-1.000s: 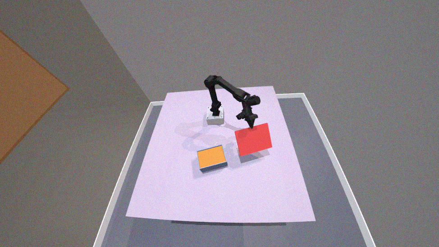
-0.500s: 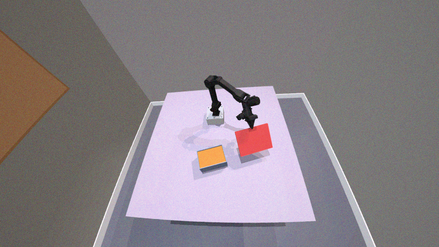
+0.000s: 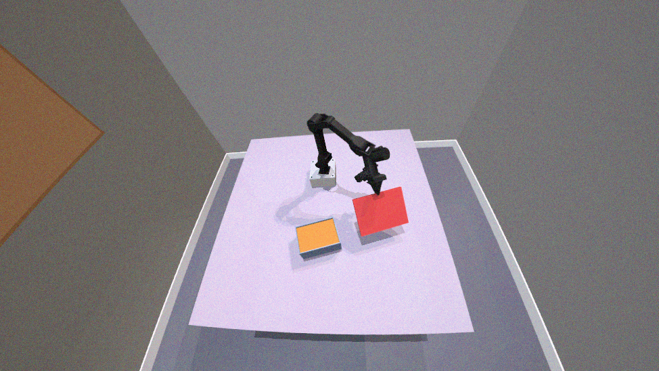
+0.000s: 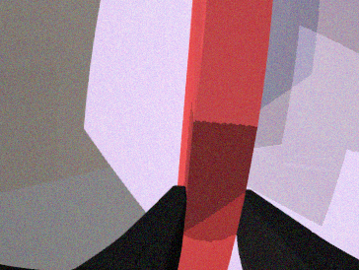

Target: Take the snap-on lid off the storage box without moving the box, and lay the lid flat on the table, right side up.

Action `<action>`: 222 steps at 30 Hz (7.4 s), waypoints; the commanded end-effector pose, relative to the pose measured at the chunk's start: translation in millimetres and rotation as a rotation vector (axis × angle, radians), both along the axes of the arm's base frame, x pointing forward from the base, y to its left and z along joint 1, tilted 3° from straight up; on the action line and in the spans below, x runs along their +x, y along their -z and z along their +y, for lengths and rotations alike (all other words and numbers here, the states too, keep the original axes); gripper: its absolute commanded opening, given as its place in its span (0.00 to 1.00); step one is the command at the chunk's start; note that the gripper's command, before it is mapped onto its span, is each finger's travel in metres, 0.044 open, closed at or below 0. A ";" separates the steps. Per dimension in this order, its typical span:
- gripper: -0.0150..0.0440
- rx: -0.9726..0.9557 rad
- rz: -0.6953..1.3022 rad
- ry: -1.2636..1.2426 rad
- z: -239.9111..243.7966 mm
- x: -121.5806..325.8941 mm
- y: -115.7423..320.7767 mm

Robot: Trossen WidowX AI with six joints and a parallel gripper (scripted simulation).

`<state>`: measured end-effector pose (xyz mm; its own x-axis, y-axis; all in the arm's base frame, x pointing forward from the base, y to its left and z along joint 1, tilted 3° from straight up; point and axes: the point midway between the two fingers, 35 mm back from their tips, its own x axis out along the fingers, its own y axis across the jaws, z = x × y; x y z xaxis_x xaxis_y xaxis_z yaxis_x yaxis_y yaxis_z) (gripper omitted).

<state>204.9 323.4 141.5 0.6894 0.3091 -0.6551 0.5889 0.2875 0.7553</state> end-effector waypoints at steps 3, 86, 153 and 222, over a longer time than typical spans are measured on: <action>0.25 0.000 -0.002 0.008 -1.5 0.2 6.1; 0.25 0.000 -0.002 0.008 -3.2 -0.3 72.8; 0.25 -0.001 -0.002 0.008 -4.8 -0.8 126.9; 1.00 -0.002 0.000 0.008 -16.8 -31.1 149.8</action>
